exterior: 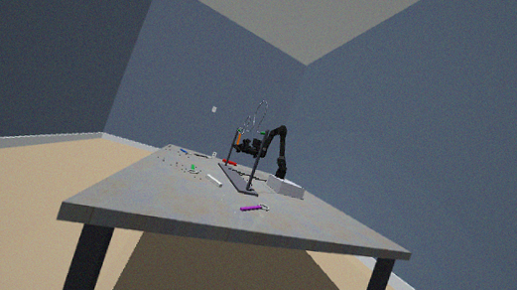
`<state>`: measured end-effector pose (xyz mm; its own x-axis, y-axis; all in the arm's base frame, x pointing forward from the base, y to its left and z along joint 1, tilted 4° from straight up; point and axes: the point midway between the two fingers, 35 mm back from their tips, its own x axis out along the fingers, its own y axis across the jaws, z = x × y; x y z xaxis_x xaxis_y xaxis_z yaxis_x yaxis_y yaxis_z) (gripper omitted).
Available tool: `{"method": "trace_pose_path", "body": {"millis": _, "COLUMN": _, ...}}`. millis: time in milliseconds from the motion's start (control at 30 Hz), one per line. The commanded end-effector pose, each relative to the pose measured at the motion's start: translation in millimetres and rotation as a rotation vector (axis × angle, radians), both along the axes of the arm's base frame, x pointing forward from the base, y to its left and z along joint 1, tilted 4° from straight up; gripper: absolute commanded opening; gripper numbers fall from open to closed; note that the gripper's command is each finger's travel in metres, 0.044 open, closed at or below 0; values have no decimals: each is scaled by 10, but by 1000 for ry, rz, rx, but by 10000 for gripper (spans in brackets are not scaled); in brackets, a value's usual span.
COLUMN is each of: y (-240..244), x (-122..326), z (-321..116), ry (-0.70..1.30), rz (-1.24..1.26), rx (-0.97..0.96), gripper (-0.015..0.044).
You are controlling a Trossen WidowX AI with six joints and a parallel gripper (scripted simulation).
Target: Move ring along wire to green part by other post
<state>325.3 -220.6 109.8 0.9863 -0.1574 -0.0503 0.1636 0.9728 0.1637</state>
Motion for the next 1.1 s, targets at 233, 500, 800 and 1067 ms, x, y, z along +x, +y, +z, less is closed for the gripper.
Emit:
{"method": "trace_pose_path", "body": {"millis": 233, "y": 337, "x": 55, "z": 132, "ry": -41, "rz": -13, "rx": 201, "gripper": -150}}
{"method": "trace_pose_path", "body": {"millis": 500, "y": 496, "x": 12, "z": 212, "ry": 3, "rz": 4, "rx": 313, "gripper": -150}}
{"method": "trace_pose_path", "body": {"millis": 800, "y": 690, "x": -64, "z": 340, "ry": 70, "rz": 38, "rx": 459, "gripper": -150}}
{"method": "trace_pose_path", "body": {"millis": 1067, "y": 871, "x": -155, "z": 494, "ry": 135, "rz": 80, "rx": 605, "gripper": -150}}
